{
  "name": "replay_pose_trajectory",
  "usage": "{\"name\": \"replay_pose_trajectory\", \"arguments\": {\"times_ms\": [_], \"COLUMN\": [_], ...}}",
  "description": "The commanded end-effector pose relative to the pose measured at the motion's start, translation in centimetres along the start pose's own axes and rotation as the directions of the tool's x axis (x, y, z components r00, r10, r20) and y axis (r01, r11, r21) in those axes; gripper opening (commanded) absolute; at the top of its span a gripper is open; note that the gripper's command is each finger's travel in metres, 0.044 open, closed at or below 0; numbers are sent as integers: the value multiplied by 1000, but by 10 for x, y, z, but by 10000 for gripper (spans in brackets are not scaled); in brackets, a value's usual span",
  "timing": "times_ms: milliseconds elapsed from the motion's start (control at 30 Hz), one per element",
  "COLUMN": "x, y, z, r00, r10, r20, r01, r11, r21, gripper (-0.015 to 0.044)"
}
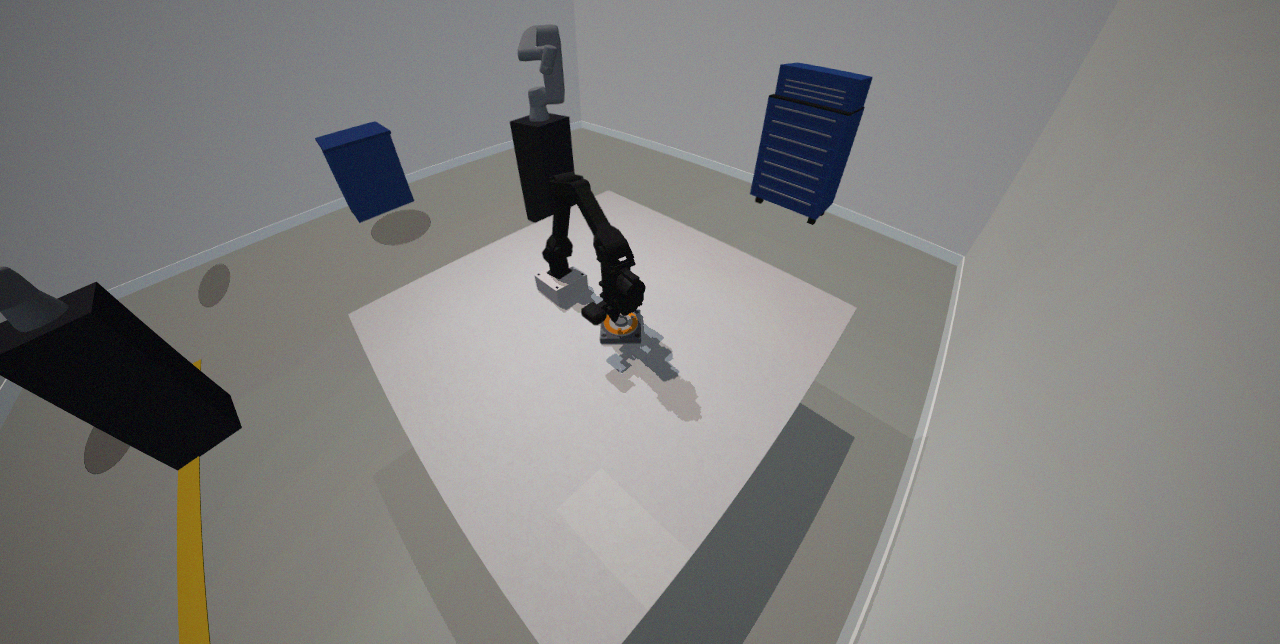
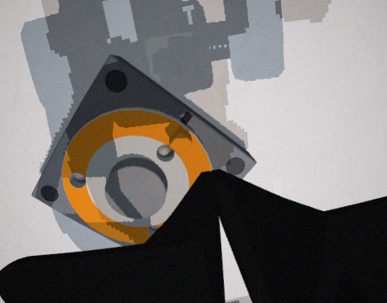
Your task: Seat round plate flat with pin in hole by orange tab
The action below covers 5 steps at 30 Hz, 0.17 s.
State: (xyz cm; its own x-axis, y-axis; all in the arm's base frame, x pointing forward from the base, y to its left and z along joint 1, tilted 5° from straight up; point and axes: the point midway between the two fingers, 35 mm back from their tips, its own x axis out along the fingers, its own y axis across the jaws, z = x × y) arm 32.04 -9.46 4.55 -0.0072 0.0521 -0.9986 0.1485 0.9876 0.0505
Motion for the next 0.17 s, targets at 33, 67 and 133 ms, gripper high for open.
{"name": "replay_pose_trajectory", "arguments": {"times_ms": [33, 67, 133], "x": [0, 0, 0], "y": [0, 0, 0], "z": [0, 0, 0], "r00": [1000, 1000, 1000], "r10": [0, 0, 0], "r20": [1, 1, 1], "r01": [0, 0, 0], "r11": [1000, 1000, 1000], "r21": [0, 0, 0], "gripper": [0, 0, 0]}}
